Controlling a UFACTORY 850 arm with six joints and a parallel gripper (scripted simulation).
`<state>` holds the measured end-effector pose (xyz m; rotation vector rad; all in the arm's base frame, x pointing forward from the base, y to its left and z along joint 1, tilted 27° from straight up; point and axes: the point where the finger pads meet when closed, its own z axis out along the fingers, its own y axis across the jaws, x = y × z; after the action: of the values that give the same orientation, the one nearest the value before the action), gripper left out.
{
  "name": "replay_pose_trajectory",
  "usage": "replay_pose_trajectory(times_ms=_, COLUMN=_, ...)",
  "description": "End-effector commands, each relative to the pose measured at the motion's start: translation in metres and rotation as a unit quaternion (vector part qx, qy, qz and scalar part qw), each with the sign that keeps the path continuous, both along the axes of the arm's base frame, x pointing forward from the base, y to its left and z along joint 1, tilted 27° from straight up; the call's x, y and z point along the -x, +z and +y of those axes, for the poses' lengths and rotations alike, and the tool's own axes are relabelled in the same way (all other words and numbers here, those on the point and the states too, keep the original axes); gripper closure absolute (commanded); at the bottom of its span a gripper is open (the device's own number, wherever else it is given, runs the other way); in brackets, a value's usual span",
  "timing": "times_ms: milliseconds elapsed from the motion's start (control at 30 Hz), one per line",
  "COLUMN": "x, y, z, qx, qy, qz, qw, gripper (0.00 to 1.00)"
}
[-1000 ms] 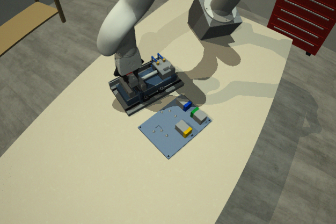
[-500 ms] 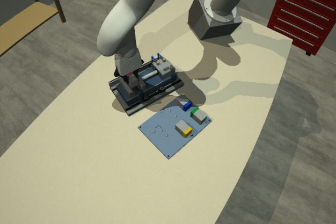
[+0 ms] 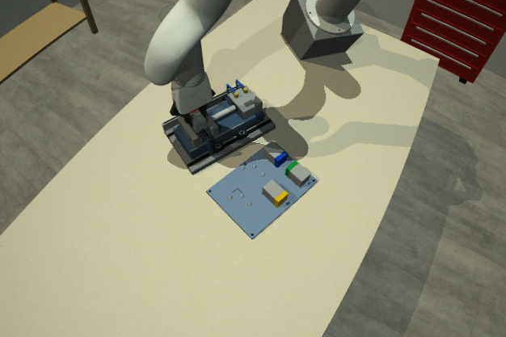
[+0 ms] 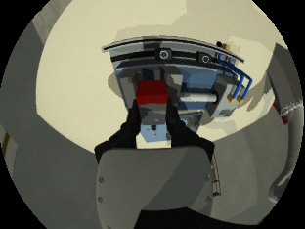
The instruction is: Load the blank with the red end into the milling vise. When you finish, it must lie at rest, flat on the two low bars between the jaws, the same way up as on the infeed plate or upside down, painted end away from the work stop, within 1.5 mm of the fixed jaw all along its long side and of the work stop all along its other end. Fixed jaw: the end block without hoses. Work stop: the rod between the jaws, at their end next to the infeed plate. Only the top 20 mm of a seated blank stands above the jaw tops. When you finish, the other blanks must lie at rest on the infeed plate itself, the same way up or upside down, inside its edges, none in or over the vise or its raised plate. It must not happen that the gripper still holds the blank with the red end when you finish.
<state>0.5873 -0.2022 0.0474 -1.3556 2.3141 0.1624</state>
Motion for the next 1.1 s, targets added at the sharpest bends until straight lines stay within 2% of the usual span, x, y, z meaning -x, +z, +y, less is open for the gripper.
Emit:
replay_pose_trajectory(times_ms=0, x=-0.0013, y=0.0013, z=-0.0001, qx=0.000, qy=0.000, qz=-0.001, qw=1.000, gripper=1.00)
replay_pose_trajectory(times_ms=1067, x=-0.0054, y=0.0035, z=0.0029, qx=0.001, qy=0.000, qz=-0.001, qw=1.000, gripper=1.00)
